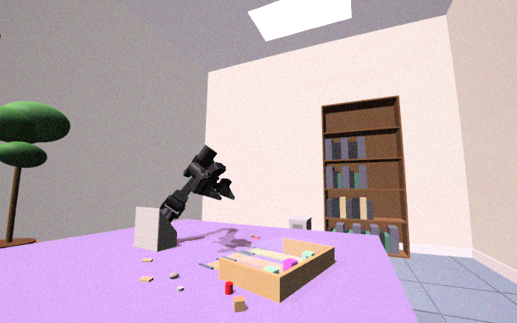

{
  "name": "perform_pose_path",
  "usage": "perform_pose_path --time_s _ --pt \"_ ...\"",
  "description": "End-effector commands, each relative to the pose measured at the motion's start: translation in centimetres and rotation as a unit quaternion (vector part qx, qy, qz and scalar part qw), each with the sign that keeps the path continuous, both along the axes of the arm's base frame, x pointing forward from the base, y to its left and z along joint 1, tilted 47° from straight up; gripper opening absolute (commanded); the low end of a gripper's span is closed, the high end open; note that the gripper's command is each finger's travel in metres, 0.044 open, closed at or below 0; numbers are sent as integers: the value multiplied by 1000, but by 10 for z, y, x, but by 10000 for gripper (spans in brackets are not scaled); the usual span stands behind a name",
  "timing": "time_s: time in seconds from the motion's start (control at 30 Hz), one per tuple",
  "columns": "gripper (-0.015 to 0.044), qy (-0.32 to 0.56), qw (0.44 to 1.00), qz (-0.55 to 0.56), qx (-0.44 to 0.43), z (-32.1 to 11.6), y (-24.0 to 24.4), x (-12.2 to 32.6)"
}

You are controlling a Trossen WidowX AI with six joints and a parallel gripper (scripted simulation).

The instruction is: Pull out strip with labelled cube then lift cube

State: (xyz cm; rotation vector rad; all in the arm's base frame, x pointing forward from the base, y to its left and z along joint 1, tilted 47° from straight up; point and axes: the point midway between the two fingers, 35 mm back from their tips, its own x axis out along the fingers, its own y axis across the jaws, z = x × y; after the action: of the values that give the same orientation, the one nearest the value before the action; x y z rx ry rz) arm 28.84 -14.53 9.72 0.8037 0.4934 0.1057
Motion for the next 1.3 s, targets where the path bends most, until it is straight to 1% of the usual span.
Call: perform_pose_path --time_s 0.0,0.33,0.47,0.67,0.83,1.03,1.27 --pt "400 -2 1000 -1 9 0 2 -3" --pt "400 -2 1000 -1 9 0 2 -3" --pt "295 17 1000 17 17 -1 6 9" --pt "137 95 991 86 43 -5 28 49" --pt "6 162 976 117 92 -3 50 71" --pt "0 246 947 175 110 0 83 95" --pt "0 356 891 259 111 8 135 111"
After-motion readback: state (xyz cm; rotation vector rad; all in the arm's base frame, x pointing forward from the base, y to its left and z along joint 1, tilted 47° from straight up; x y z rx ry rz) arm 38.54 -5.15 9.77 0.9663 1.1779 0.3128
